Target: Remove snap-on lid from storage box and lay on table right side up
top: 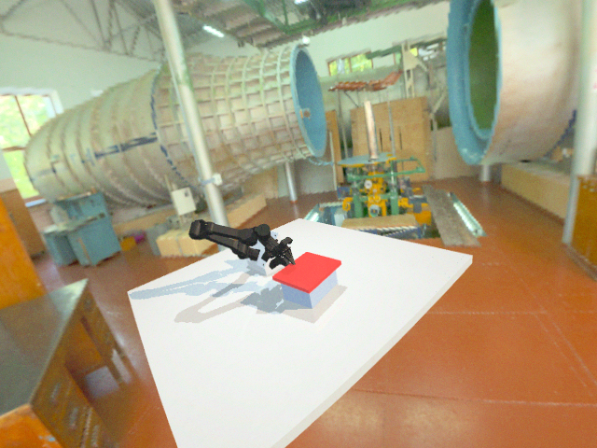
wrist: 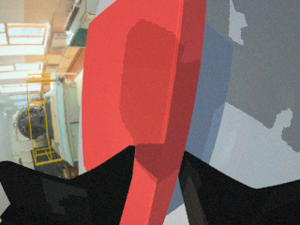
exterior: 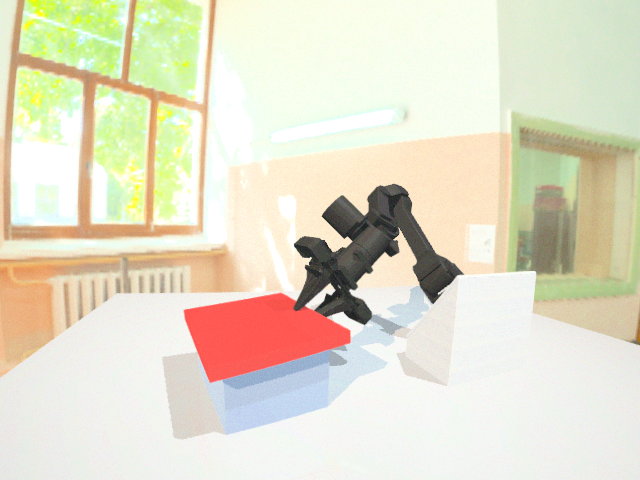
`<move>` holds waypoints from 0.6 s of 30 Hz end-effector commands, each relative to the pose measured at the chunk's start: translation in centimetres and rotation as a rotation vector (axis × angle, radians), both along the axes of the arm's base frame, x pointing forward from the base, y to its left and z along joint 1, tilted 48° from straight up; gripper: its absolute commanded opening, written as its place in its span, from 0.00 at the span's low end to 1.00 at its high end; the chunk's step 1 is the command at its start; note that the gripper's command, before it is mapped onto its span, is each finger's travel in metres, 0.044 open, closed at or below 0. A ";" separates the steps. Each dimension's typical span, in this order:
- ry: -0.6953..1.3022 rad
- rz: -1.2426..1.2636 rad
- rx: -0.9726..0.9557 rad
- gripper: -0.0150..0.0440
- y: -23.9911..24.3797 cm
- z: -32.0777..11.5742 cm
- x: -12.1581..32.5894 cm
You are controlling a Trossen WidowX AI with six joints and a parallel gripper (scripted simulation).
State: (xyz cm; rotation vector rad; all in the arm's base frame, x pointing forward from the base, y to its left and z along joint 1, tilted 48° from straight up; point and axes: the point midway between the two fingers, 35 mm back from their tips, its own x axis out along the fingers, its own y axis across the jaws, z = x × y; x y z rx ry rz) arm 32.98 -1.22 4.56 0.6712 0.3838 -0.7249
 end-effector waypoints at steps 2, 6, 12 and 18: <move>0.001 -0.003 -0.001 0.25 0.1 0.1 0.0; 0.001 -0.003 -0.001 0.25 0.1 0.1 0.1; 0.000 0.000 0.000 0.25 0.1 0.1 0.1; 0.000 0.000 0.000 0.25 0.1 0.1 0.1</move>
